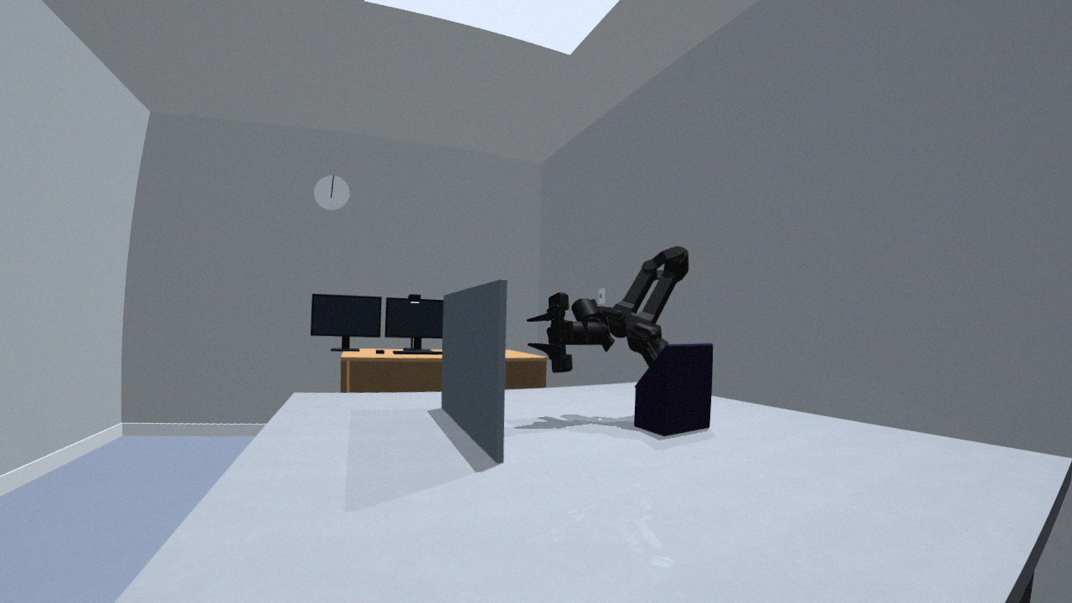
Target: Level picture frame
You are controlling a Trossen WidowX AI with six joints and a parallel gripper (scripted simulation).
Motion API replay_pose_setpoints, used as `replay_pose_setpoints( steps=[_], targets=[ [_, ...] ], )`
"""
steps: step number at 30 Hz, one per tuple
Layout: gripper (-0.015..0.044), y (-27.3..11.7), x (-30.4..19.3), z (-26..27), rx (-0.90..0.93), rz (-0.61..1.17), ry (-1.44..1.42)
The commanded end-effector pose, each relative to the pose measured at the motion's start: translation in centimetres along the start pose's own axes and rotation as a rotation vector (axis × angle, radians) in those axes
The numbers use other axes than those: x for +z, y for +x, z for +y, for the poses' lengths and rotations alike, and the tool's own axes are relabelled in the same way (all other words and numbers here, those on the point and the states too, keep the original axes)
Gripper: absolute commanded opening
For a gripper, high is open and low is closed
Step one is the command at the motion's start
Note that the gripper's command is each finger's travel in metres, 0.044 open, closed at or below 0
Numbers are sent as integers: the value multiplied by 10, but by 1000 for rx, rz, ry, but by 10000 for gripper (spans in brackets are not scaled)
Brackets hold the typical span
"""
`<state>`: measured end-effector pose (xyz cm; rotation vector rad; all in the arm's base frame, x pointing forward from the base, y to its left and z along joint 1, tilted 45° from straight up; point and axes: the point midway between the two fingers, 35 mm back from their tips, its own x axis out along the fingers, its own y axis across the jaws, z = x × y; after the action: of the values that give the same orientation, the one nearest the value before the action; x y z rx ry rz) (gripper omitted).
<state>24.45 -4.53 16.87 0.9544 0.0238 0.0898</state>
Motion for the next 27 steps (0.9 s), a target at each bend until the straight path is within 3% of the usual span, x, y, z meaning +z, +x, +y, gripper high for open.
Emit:
replay_pose_setpoints(
  steps=[1, 8, 20, 27],
  targets=[
    [260, 1, -1, 0, 0, -1, -5],
    [260, 9, 2, 1, 0, -3, -6],
    [260, 77, 1, 0, -4, -11, -14],
    [260, 81, 0, -1, -5, -12, -15]
  ],
)
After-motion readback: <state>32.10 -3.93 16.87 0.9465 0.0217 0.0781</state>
